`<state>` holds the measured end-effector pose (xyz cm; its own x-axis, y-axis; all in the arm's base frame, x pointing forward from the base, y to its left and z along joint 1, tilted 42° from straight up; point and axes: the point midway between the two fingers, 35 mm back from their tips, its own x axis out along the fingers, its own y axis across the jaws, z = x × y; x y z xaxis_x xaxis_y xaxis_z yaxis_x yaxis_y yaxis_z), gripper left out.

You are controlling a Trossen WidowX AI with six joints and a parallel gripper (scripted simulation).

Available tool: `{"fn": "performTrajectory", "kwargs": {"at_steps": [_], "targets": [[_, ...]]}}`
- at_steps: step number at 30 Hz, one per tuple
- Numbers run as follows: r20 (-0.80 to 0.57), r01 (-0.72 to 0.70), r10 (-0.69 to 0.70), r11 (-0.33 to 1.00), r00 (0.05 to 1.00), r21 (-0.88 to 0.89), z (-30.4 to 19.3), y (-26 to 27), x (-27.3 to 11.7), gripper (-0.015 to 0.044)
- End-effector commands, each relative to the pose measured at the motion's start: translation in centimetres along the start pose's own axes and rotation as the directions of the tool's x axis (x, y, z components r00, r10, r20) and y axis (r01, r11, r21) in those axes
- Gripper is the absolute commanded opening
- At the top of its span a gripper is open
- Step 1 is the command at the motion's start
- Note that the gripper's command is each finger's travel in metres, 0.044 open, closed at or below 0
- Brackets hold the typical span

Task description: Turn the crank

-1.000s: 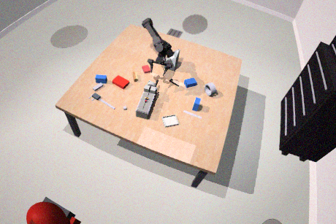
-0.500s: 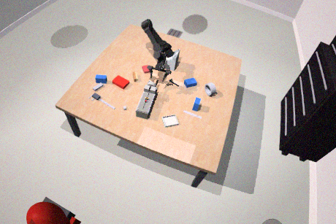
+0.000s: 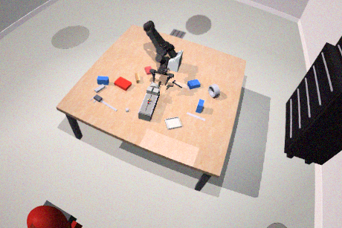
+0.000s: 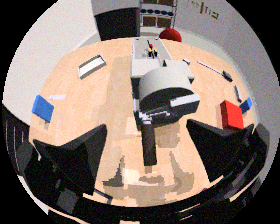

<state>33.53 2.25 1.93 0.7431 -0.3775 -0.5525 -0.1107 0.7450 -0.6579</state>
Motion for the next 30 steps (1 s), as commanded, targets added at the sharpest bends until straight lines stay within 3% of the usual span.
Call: {"fn": "performTrajectory", "kwargs": {"at_steps": [1, 26, 30], "targets": [[0.001, -0.004, 0.004, 1.0, 1.0, -0.005, -0.4, 0.0, 0.4, 0.044], [0.003, 0.0, 0.0, 1.0, 1.0, -0.007, -3.3, -0.1, 2.9, 0.044], [0.003, 0.0, 0.0, 1.0, 1.0, -0.007, -3.3, -0.1, 2.9, 0.0335]]}}
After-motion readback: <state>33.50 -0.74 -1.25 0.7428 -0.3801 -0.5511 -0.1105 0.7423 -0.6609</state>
